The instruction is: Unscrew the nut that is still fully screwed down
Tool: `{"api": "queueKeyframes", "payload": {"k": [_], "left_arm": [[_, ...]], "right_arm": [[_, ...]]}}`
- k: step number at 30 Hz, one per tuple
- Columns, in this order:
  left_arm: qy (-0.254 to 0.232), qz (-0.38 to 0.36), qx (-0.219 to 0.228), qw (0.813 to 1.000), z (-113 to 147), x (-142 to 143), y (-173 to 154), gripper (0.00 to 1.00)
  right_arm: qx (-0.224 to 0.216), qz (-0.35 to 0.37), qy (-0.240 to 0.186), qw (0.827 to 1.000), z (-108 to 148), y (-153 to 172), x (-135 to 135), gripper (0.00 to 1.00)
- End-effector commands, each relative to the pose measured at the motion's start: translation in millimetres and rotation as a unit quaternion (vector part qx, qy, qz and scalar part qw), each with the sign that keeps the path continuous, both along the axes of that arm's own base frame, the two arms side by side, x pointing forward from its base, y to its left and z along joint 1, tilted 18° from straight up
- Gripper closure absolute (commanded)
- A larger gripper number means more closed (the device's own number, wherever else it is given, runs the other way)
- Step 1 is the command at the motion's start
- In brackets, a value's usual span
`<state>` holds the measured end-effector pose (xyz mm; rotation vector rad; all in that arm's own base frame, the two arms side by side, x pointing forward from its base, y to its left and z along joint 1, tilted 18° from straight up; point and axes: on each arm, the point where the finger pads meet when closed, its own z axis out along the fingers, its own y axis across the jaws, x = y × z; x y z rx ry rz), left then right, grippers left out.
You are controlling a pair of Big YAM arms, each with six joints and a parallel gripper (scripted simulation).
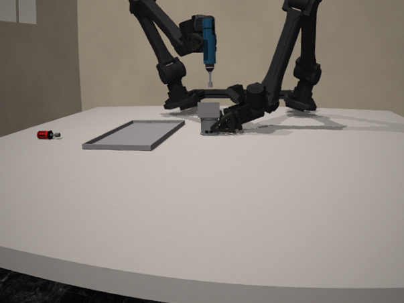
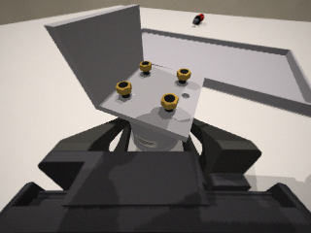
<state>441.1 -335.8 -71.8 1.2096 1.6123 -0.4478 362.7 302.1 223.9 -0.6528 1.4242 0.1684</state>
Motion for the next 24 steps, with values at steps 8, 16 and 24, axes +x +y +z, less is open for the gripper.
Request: {"api": "queueKeyframes", "payload": {"k": [8,16,24], "left_arm": [[-0.008,-0.002,-0.005,1.000,6,5,-5,0.41],[-0.008,-0.002,-0.005,1.000,6,5,-5,0.41],[-0.008,-0.002,-0.005,1.000,6,5,-5,0.41]], "right_arm": [[0.013,0.009,-0.010,1.000,13,-1,-17,0.58],[0.020,0.009,-0.016,1.000,20,-2,-19,0.58],[0.015,0.009,-0.011,1.000,14,-8,-28,0.58]]}}
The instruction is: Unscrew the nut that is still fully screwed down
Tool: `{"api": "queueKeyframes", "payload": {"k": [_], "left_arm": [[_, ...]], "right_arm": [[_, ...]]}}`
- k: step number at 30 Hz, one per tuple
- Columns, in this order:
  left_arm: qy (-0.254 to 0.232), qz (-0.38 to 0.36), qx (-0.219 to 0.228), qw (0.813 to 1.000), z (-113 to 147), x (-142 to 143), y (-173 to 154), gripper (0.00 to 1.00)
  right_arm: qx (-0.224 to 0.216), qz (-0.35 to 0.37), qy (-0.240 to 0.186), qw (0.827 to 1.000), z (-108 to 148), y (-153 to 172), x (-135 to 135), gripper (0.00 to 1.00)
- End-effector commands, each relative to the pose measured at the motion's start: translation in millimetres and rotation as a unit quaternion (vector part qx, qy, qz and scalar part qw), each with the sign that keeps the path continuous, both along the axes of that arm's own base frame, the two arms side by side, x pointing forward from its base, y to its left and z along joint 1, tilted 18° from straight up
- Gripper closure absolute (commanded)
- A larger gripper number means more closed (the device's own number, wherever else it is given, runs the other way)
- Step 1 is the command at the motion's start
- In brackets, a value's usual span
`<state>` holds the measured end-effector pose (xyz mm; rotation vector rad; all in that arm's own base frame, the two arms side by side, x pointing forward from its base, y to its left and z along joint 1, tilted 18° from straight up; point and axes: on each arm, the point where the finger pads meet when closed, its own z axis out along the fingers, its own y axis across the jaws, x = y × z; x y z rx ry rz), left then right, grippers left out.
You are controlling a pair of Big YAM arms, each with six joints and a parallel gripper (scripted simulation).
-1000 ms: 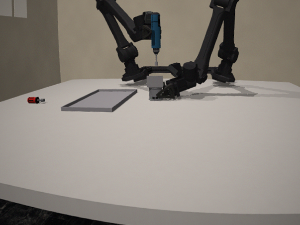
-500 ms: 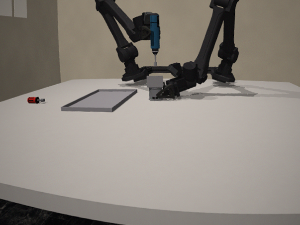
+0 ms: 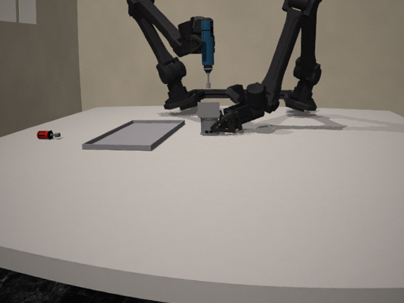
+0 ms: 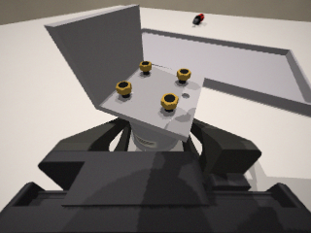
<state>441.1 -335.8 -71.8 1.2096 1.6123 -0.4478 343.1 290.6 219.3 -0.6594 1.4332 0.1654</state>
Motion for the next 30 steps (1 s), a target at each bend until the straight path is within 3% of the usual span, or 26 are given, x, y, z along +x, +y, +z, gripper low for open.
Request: {"api": "queueKeyframes", "payload": {"k": [1,2,3,5,7,9,12,15,19,21,22,25,30], "left_arm": [[-0.008,-0.002,-0.005,1.000,6,5,-5,0.41],[-0.008,-0.002,-0.005,1.000,6,5,-5,0.41],[-0.008,-0.002,-0.005,1.000,6,5,-5,0.41],[-0.008,-0.002,-0.005,1.000,6,5,-5,0.41],[-0.008,-0.002,-0.005,1.000,6,5,-5,0.41],[-0.008,-0.002,-0.005,1.000,6,5,-5,0.41],[-0.008,-0.002,-0.005,1.000,6,5,-5,0.41],[-0.008,-0.002,-0.005,1.000,6,5,-5,0.41],[-0.008,-0.002,-0.005,1.000,6,5,-5,0.41],[-0.008,-0.002,-0.005,1.000,6,5,-5,0.41],[-0.008,-0.002,-0.005,1.000,6,5,-5,0.41],[-0.008,-0.002,-0.005,1.000,6,5,-5,0.41],[-0.008,-0.002,-0.005,1.000,6,5,-5,0.41]], "right_arm": [[0.016,0.009,-0.013,1.000,17,3,-10,0.58],[0.014,0.009,-0.011,1.000,15,2,-11,0.58],[0.032,0.010,-0.028,0.999,40,11,-3,0.58],[0.044,0.011,-0.039,0.998,50,12,-2,0.58],[0.044,0.011,-0.039,0.998,50,12,-2,0.58],[0.023,0.009,-0.019,1.000,24,2,-12,0.58],[0.012,0.009,-0.010,1.000,15,-1,-16,0.58],[0.029,0.009,-0.026,0.999,32,1,-15,0.58],[0.012,0.009,-0.010,1.000,14,-6,-23,0.58],[0.041,0.010,-0.036,0.998,48,4,-15,0.58],[0.043,0.010,-0.038,0.998,49,4,-15,0.58],[0.041,0.010,-0.036,0.998,48,4,-15,0.58],[0.020,0.010,-0.017,1.000,22,-5,-24,0.58]]}}
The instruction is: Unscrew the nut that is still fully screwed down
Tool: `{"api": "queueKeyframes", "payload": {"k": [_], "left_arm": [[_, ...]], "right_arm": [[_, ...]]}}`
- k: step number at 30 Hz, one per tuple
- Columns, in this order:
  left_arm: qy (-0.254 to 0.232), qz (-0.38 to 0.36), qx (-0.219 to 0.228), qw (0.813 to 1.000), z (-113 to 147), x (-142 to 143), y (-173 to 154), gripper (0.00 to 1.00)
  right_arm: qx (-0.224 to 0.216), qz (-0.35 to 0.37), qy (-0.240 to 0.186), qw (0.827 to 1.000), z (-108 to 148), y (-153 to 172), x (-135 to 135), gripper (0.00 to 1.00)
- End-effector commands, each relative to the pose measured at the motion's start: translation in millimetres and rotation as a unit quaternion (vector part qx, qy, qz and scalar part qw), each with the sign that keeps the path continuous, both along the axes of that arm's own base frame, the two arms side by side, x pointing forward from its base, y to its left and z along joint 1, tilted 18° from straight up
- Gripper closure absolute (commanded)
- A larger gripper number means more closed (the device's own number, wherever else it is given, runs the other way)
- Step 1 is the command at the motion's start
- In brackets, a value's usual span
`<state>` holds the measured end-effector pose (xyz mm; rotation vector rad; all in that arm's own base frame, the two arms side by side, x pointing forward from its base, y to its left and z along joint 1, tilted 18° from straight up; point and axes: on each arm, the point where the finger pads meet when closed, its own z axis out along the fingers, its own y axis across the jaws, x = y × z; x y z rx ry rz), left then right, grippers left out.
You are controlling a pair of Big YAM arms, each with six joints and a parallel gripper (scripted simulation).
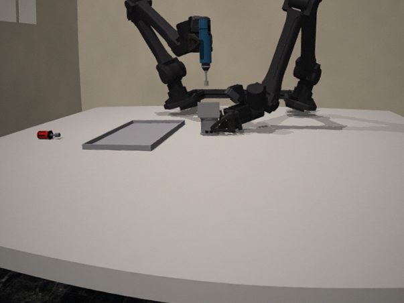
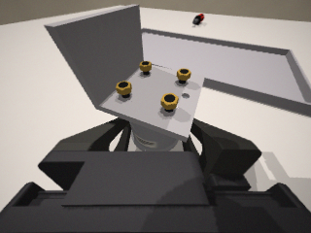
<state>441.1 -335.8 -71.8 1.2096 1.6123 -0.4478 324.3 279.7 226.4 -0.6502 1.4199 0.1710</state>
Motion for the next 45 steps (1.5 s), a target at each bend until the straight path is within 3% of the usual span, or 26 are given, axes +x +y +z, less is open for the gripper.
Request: {"api": "queueKeyframes", "payload": {"k": [1,4,11,12,23,28,40,45], "left_arm": [[-0.008,-0.002,-0.005,1.000,6,5,-5,0.41],[-0.008,-0.002,-0.005,1.000,6,5,-5,0.41],[-0.008,-0.002,-0.005,1.000,6,5,-5,0.41],[-0.008,-0.002,-0.005,1.000,6,5,-5,0.41],[-0.008,-0.002,-0.005,1.000,6,5,-5,0.41],[-0.008,-0.002,-0.005,1.000,6,5,-5,0.41],[-0.008,-0.002,-0.005,1.000,6,5,-5,0.41],[-0.008,-0.002,-0.005,1.000,6,5,-5,0.41]], "right_arm": [[0.009,0.009,-0.007,1.000,10,4,-7,0.58],[0.020,0.009,-0.017,1.000,23,8,-4,0.58],[0.018,0.009,-0.016,1.000,21,6,-6,0.58],[0.030,-0.006,-0.016,0.999,34,3,11,0.58],[0.018,-0.051,0.042,0.998,14,-17,52,0.58],[0.029,-0.038,0.031,0.998,22,-7,46,0.58],[0.026,-0.102,0.092,0.990,8,-48,90,0.58],[0.035,-0.088,0.080,0.992,16,-37,84,0.58]]}}
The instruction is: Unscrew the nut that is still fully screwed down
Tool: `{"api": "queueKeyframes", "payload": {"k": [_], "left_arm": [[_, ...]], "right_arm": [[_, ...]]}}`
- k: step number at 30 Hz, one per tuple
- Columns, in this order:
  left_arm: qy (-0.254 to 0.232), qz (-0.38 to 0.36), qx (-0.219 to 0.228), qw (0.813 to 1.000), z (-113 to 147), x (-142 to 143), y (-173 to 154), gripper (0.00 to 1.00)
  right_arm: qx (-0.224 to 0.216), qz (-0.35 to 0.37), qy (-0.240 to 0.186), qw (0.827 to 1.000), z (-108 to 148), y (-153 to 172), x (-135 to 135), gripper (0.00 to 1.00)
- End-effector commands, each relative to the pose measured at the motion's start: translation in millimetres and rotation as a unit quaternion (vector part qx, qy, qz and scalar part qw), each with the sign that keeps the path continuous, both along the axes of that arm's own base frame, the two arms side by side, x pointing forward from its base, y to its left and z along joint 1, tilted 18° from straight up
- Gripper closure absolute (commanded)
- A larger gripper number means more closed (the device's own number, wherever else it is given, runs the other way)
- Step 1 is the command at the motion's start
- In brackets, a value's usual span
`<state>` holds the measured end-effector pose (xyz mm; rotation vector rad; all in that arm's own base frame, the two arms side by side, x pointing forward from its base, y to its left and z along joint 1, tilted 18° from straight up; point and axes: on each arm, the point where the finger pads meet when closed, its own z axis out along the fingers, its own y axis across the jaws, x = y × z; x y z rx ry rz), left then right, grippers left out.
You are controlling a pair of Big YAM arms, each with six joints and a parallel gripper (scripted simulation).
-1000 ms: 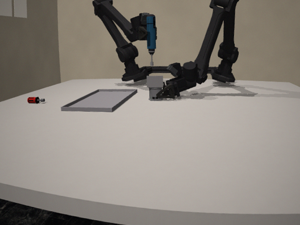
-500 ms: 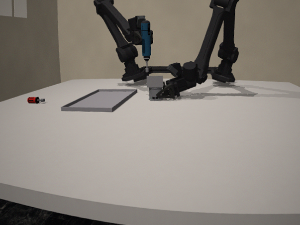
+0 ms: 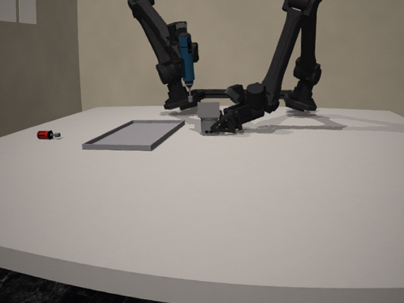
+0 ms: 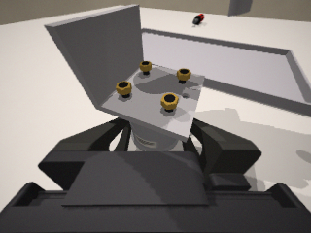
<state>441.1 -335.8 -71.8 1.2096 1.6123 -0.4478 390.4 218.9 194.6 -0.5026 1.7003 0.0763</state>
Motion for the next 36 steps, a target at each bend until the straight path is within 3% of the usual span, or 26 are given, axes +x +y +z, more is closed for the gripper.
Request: {"api": "queueKeyframes", "payload": {"k": [1,12,17,18,29,34,36], "left_arm": [[-0.008,-0.002,-0.005,1.000,6,5,-5,0.41],[-0.008,-0.002,-0.005,1.000,6,5,-5,0.41],[-0.008,-0.002,-0.005,1.000,6,5,-5,0.41],[-0.008,-0.002,-0.005,1.000,6,5,-5,0.41],[-0.008,-0.002,-0.005,1.000,6,5,-5,0.41],[-0.008,-0.002,-0.005,1.000,6,5,-5,0.41],[-0.008,-0.002,-0.005,1.000,6,5,-5,0.41]], "right_arm": [[0.031,-0.008,-0.023,0.999,41,9,26,0.58],[0.041,-0.059,0.023,0.997,35,-25,56,0.58],[0.050,-0.045,0.010,0.998,42,-12,52,0.58],[0.044,-0.064,0.025,0.997,36,-29,58,0.58],[0.058,-0.118,0.071,0.989,30,-68,82,0.58],[0.066,-0.103,0.057,0.991,39,-55,80,0.58],[0.063,-0.128,0.075,0.987,34,-76,85,0.58]]}}
